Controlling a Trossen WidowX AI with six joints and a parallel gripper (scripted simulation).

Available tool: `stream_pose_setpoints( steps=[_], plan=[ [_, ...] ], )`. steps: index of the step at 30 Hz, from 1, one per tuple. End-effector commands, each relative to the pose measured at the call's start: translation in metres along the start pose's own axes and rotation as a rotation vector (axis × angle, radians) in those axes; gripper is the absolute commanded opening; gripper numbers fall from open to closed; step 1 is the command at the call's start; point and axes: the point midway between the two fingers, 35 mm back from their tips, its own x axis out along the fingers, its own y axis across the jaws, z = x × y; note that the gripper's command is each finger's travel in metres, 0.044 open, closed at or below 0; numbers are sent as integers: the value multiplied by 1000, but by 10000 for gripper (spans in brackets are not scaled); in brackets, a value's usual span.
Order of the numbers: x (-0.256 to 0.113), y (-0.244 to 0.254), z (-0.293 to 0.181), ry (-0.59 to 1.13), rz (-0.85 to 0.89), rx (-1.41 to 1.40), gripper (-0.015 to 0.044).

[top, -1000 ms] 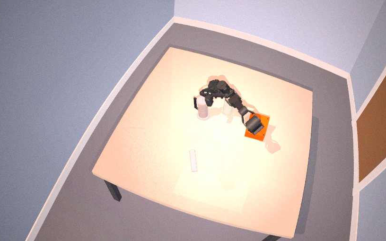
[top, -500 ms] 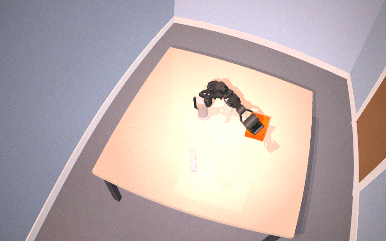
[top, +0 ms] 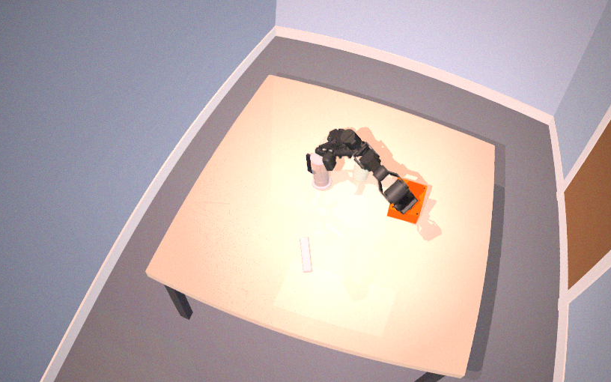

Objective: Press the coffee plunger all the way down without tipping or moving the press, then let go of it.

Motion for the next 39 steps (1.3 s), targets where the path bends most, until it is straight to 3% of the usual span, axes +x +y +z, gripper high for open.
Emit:
stream_pose_setpoints(
  steps=[1, 34, 39],
  plan=[
    [4, 0, -8, 31, 8, 18, 124],
    [2, -2, -2, 14, 5, 11, 124],
    [2, -2, -2, 14, 5, 11, 255]
  ],
)
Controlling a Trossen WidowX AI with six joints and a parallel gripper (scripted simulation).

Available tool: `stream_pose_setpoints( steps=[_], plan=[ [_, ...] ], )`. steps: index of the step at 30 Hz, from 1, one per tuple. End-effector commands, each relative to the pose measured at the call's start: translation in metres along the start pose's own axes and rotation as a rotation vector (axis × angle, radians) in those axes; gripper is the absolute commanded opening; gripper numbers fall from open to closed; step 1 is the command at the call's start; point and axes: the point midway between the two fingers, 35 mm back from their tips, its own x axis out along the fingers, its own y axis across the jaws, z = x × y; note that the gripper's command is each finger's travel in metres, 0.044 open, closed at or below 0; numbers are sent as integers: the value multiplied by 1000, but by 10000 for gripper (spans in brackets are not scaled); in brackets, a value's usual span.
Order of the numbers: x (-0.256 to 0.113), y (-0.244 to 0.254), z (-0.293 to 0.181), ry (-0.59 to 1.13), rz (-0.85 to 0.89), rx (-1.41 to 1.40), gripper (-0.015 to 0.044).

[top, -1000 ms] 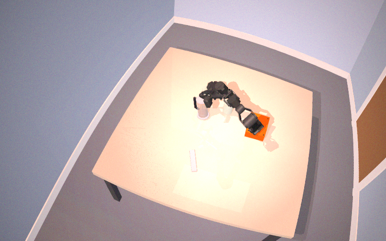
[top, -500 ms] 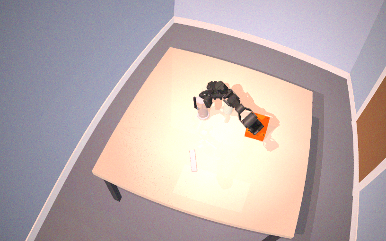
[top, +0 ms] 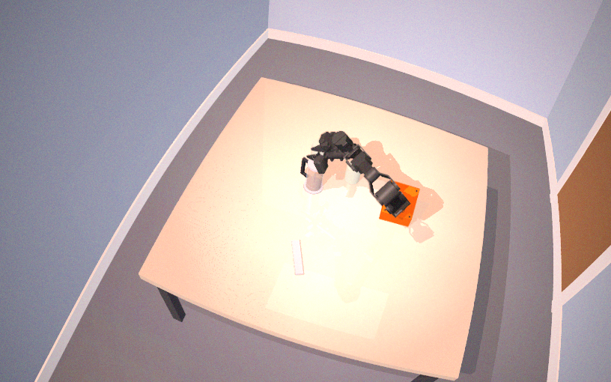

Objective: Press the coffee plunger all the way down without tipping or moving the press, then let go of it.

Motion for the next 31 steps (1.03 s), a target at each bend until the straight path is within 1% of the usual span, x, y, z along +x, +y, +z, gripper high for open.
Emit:
stream_pose_setpoints(
  steps=[1, 7, 11, 13, 20, 31],
  plan=[
    [0, -1, 0, 0, -3, 1, 282],
    [0, -1, 0, 0, -3, 1, 439],
    [-1, -1, 1, 1, -4, 0, 440],
    [-9, -1, 9, 6, -5, -1, 440],
    [-65, 8, 51, 19, 4, 2, 440],
    [-66, 8, 50, 19, 5, 3, 440]
  ],
)
